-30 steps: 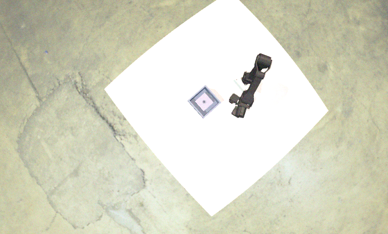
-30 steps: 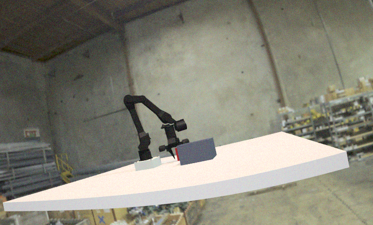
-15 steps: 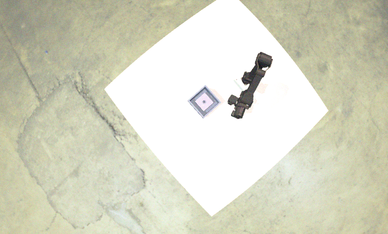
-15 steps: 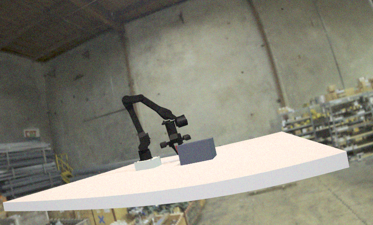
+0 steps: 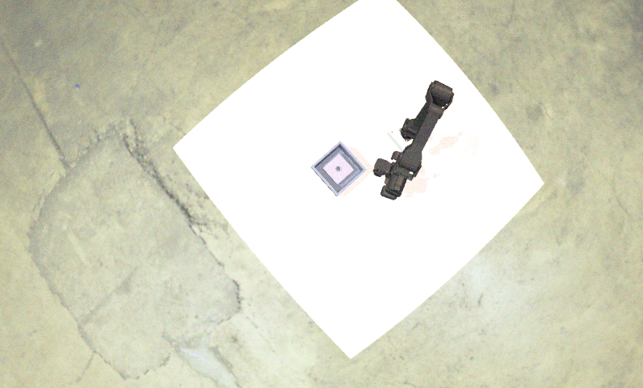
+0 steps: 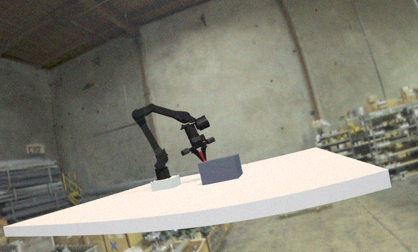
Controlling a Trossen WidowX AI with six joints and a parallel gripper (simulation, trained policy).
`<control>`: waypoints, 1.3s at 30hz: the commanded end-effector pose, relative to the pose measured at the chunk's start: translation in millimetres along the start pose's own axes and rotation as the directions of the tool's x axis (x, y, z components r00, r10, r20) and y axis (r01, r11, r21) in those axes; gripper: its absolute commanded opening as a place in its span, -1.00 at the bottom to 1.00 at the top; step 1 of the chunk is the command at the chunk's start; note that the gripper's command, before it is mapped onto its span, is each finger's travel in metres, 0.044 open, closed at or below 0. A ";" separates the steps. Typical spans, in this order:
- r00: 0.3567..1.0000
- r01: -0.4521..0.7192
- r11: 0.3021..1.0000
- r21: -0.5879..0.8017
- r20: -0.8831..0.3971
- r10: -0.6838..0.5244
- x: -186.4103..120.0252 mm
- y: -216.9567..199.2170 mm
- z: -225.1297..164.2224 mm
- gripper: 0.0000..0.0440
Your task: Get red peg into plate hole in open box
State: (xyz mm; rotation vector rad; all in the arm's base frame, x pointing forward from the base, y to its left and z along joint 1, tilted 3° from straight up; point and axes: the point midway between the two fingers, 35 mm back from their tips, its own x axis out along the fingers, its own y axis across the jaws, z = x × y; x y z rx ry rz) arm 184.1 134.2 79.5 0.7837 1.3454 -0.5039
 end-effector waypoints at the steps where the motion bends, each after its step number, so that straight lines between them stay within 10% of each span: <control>1: 0.998 -0.040 0.999 -0.020 0.042 0.041 -20.7 12.9 13.9 -1.00; 39: 0.971 -0.090 0.980 0.179 0.236 0.046 -35.1 28.0 161.8 -0.99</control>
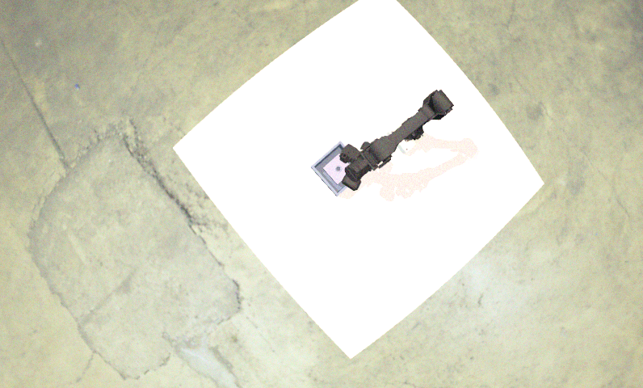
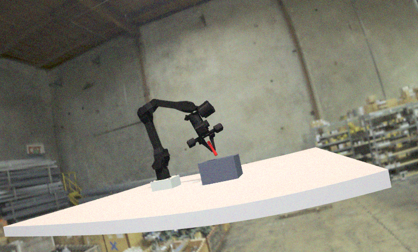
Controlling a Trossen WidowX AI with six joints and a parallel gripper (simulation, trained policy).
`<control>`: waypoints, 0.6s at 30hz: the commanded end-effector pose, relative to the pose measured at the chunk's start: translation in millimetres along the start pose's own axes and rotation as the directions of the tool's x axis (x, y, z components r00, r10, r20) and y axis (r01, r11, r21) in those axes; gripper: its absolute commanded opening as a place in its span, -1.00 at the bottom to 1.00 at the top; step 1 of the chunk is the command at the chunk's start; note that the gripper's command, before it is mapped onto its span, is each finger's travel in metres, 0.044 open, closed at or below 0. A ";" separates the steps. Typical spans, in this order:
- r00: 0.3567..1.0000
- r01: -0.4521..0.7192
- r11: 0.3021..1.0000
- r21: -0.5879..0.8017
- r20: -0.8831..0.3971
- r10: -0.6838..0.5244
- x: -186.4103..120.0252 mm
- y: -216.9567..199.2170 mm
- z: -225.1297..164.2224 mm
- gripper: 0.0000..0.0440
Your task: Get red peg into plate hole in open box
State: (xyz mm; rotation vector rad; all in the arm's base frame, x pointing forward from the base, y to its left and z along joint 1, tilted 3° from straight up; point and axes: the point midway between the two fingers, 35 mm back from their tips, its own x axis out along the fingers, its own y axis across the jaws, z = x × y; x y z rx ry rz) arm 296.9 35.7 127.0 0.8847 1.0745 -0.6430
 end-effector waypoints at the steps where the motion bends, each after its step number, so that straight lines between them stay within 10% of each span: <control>1: 1.000 0.000 1.000 0.021 0.010 0.000 6.8 2.5 13.2 -0.98; 18: 0.998 0.050 0.996 0.074 -0.031 -0.048 44.4 0.0 37.5 -0.91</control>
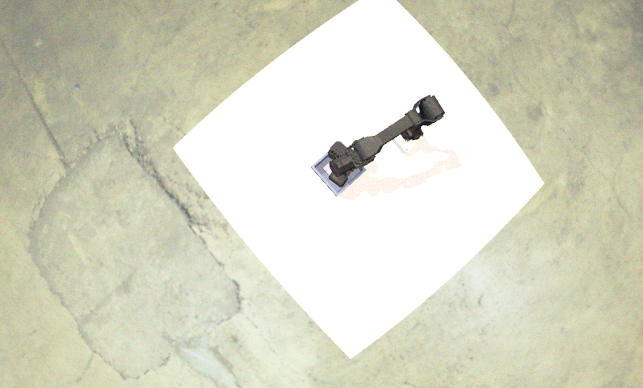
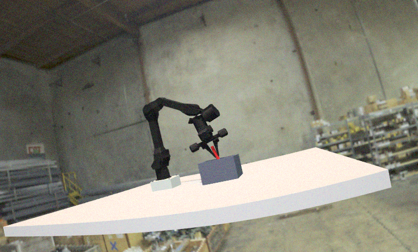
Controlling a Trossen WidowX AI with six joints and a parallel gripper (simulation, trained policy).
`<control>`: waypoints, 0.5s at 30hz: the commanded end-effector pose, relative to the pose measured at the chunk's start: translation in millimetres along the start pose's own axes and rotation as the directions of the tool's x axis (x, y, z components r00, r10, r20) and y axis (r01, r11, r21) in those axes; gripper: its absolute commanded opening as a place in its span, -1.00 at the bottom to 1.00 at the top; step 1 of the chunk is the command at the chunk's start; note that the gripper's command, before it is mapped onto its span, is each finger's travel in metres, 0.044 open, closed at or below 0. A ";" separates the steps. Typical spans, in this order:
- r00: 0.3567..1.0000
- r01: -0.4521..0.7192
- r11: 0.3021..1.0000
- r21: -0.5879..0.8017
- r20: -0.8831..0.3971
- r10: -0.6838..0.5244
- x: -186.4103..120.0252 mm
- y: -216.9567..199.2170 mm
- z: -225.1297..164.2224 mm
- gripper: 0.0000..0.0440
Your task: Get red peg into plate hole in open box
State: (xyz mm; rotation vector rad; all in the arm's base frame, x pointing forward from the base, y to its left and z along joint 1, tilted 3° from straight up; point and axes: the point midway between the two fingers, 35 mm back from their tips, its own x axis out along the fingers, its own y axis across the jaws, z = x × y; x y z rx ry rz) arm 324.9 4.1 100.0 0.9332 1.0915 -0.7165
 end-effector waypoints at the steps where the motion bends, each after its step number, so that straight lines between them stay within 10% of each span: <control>1: 1.000 0.013 1.000 0.000 -0.017 -0.013 11.2 1.7 3.1 -0.92; 15: 0.994 0.097 0.994 -0.049 -0.039 -0.099 41.2 -0.1 11.4 -0.20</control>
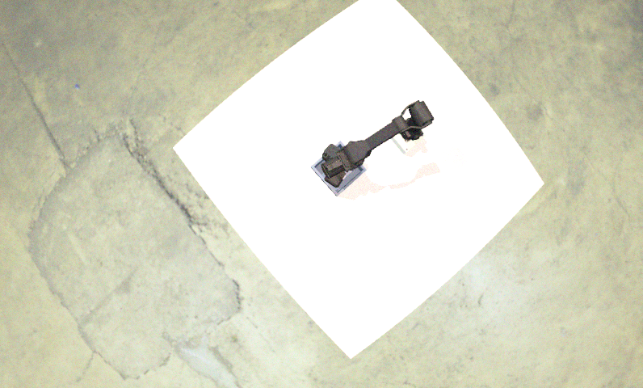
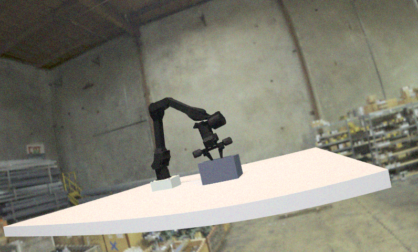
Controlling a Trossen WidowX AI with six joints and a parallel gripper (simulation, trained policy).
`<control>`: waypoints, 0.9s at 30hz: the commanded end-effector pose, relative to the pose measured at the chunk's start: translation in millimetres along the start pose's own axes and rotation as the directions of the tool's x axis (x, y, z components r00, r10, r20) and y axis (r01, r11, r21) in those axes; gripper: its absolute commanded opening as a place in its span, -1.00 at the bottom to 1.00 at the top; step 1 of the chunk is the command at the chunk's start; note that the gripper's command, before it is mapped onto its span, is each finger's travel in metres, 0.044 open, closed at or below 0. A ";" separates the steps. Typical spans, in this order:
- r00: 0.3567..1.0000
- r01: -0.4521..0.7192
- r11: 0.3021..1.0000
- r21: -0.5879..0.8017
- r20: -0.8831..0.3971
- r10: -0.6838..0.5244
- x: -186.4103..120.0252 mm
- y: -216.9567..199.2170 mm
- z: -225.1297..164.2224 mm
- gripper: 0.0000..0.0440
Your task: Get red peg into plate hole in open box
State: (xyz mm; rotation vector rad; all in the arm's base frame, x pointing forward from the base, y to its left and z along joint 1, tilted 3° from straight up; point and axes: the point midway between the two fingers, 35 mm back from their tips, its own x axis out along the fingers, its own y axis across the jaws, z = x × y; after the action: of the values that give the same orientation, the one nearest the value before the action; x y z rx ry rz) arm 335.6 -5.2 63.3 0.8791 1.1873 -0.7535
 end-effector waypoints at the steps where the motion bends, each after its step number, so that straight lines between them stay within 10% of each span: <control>1: 1.000 0.006 1.000 -0.017 0.004 -0.006 2.1 7.0 7.1 -0.15; 12: 1.000 -0.006 0.999 -0.048 0.024 0.007 1.6 28.8 31.9 0.98; 27: 0.993 -0.051 0.998 -0.033 0.109 0.055 -9.8 49.1 75.4 1.00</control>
State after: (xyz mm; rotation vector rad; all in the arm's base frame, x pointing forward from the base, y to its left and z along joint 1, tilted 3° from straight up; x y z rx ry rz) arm 367.6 -21.9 71.9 0.7825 1.2533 -0.7131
